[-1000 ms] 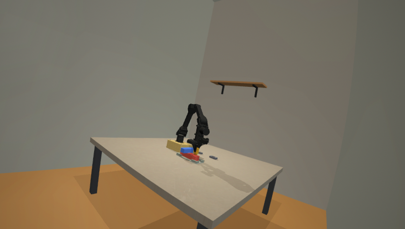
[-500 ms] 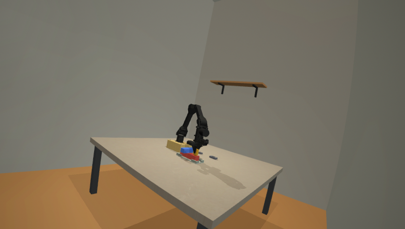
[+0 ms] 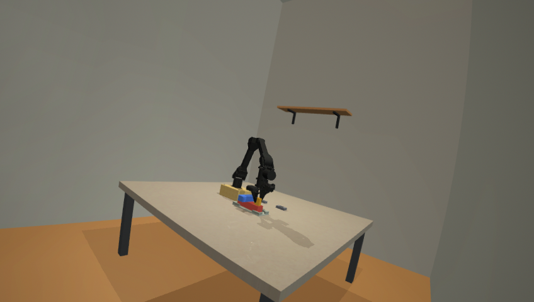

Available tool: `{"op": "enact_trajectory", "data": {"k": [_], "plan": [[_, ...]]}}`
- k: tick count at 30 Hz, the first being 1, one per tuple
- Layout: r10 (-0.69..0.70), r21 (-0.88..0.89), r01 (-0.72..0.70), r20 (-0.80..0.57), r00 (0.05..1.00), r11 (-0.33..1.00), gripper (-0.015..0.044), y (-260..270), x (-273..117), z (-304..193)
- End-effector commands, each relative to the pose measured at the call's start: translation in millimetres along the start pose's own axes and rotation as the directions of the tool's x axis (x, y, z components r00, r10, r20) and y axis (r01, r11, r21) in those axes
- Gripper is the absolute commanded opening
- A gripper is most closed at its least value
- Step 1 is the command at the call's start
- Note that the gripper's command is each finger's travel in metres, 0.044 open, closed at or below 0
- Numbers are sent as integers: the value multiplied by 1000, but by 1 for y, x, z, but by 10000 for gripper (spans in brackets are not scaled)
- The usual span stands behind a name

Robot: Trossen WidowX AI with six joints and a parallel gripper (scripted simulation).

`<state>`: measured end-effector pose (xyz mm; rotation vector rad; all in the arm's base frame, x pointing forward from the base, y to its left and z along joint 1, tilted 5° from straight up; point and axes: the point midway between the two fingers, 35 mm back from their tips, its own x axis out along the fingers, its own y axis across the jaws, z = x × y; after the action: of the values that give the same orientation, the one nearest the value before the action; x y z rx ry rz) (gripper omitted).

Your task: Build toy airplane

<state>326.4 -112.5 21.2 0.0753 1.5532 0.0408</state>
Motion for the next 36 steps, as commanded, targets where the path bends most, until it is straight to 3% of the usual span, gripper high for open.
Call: {"op": "enact_trajectory", "data": {"k": [1, 7, 13, 36], "plan": [[-1, 0, 1, 1, 1000, 1000, 260, 0, 0, 0], [-1, 0, 1, 1, 1000, 1000, 260, -1, -10, 2], [-2, 3, 2, 1, 1000, 1000, 260, 0, -88, 0], [-2, 3, 2, 1, 1000, 1000, 260, 0, -91, 3]]}}
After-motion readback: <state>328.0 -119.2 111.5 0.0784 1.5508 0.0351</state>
